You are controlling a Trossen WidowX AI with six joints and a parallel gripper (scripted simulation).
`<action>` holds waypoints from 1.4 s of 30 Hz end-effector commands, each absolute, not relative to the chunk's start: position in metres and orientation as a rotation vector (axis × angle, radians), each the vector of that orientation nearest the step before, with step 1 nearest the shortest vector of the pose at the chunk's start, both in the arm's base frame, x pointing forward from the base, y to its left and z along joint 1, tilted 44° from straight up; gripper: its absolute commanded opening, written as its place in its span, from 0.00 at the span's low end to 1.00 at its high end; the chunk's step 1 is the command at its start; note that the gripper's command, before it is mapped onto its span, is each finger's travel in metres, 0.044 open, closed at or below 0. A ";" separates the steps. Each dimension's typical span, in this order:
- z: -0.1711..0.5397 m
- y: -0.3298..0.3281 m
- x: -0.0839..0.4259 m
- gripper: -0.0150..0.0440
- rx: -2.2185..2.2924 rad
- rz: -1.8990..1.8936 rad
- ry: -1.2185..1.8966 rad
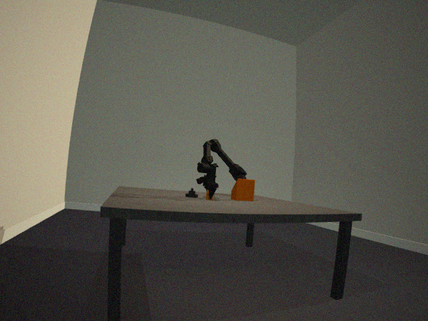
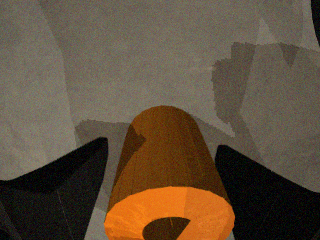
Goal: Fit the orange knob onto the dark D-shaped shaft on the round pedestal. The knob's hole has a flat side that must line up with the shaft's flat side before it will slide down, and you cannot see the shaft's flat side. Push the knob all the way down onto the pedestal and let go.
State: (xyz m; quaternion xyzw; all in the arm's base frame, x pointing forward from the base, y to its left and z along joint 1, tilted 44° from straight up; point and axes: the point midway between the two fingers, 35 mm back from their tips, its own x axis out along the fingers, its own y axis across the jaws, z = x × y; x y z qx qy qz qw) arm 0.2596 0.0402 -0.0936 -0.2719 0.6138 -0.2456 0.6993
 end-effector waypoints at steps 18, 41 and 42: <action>-0.067 0.076 0.262 0.25 -0.606 -0.532 1.371; 0.006 0.136 0.250 0.25 -0.606 -0.534 1.372; 0.007 0.134 0.252 0.25 -0.605 -0.533 1.372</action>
